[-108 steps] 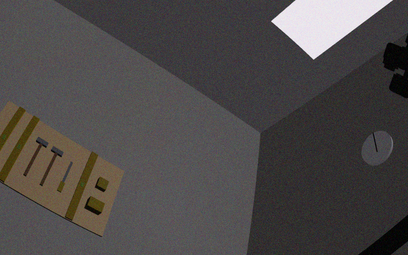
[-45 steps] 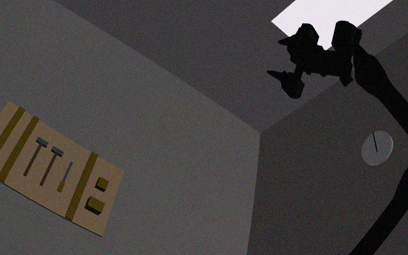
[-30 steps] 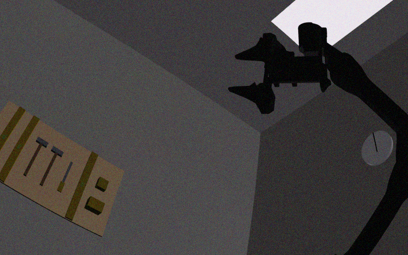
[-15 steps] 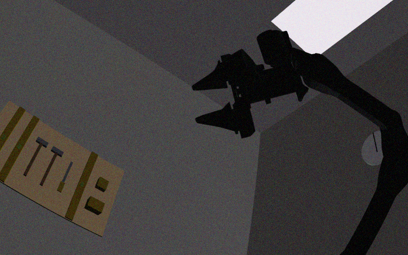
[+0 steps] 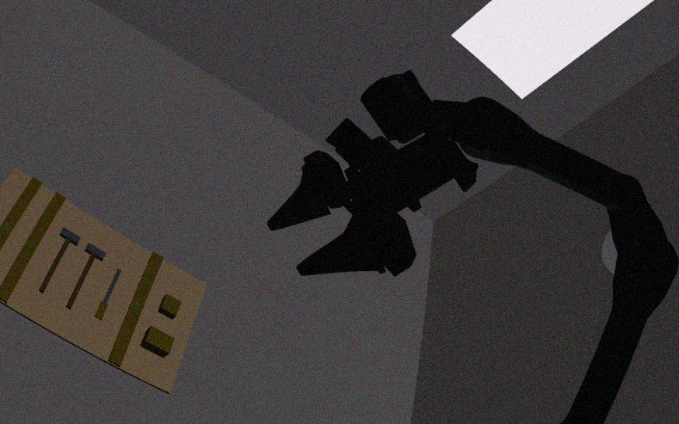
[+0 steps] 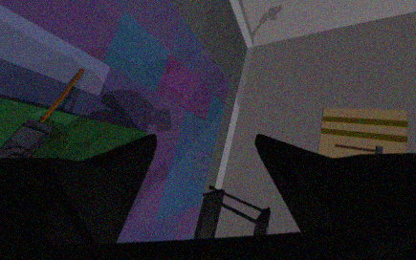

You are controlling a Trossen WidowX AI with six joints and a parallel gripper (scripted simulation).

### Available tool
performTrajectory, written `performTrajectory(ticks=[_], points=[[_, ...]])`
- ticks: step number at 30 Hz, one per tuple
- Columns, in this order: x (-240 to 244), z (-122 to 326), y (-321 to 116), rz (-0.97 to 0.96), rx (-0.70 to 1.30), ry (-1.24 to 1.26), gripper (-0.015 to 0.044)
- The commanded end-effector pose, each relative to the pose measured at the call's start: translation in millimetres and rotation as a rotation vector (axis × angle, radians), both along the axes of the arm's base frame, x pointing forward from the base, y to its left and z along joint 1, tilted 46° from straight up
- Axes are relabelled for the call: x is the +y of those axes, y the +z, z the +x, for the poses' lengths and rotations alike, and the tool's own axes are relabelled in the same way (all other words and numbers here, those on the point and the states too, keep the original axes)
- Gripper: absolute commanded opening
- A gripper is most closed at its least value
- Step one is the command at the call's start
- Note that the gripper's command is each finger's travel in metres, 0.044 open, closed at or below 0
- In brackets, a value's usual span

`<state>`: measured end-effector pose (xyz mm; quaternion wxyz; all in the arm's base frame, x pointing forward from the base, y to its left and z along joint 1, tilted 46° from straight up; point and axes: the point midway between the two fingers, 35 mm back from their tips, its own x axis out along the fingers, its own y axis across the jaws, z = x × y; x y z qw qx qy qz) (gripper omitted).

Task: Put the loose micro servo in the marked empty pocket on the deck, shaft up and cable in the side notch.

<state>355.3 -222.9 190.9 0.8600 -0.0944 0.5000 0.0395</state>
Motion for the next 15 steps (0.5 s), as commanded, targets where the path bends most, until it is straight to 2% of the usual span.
performTrajectory(ticks=[1,15], points=[[23.1,2.4,-20.8,0.128,0.046,-0.013,0.0440],[104.1,-0.9,-66.9,0.521,0.239,-0.092,0.0440]])
